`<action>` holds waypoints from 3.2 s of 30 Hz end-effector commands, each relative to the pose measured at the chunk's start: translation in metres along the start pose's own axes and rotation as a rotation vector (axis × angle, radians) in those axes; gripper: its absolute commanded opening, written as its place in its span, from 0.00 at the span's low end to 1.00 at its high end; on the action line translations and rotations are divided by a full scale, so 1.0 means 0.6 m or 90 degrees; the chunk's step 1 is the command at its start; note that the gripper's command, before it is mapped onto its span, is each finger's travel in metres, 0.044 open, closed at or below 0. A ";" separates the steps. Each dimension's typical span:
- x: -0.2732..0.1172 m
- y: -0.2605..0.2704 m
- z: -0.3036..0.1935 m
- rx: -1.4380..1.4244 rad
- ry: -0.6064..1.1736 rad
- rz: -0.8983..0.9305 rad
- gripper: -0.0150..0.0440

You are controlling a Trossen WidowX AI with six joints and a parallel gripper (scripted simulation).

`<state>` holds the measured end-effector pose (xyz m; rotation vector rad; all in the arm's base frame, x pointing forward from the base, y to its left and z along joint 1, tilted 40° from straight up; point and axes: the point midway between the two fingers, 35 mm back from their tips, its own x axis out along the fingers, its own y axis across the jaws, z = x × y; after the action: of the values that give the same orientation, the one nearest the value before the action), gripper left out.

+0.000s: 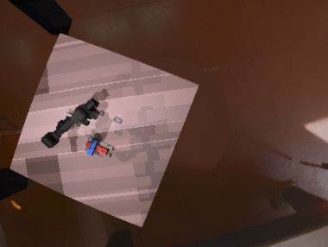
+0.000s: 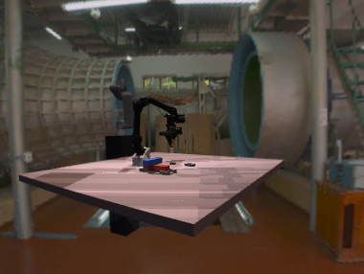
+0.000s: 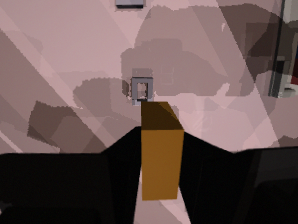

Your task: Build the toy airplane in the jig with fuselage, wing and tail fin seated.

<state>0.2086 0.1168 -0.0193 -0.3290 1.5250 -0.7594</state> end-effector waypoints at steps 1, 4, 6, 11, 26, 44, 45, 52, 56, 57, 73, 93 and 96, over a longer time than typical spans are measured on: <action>-0.018 -0.002 -0.001 0.004 0.000 0.004 0.25; -0.019 -0.003 0.001 0.004 0.000 0.005 0.25; -0.019 -0.006 0.008 0.002 0.000 0.008 0.25; -0.019 -0.015 0.027 -0.003 0.002 0.015 0.25; -0.016 -0.049 0.083 -0.016 0.002 0.033 0.25; -0.008 -0.101 0.144 -0.028 -0.001 0.047 0.25; -0.007 -0.104 0.147 -0.028 -0.001 0.047 0.25; -0.002 -0.127 0.168 -0.031 -0.001 0.051 0.25; 0.001 -0.140 0.179 -0.031 -0.002 0.053 0.25; 0.002 -0.144 0.181 -0.031 -0.003 0.054 0.25; 0.017 -0.206 0.222 -0.035 -0.009 0.050 0.25; 0.038 -0.297 0.260 -0.043 -0.013 0.031 0.25; 0.042 -0.311 0.264 -0.044 -0.013 0.028 0.25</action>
<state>0.3118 -0.0717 0.0833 -0.3475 1.5495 -0.6682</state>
